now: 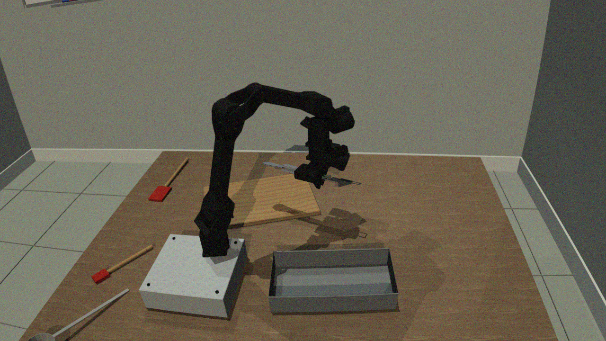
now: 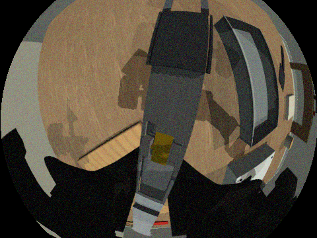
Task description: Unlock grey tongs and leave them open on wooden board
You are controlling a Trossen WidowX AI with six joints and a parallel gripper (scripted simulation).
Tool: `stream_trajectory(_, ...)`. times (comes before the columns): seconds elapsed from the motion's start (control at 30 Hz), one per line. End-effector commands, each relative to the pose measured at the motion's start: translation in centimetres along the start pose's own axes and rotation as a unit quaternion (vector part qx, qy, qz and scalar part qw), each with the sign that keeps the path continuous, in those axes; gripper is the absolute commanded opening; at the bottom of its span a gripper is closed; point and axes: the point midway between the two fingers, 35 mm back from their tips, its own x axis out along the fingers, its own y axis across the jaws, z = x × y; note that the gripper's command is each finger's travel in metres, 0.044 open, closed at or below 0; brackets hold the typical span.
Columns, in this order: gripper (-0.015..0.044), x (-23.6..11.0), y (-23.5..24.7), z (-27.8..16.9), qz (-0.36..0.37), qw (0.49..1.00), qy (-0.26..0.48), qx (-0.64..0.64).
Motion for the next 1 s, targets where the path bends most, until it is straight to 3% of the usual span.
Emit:
stream_trajectory(0.0, -0.015, -0.3, 1.5, -2.3, 0.004, 0.999, -0.002, -0.052)
stream_trajectory(0.97, -0.015, -0.4, 5.1, -17.9, 0.007, 0.94, 0.006, -0.342)
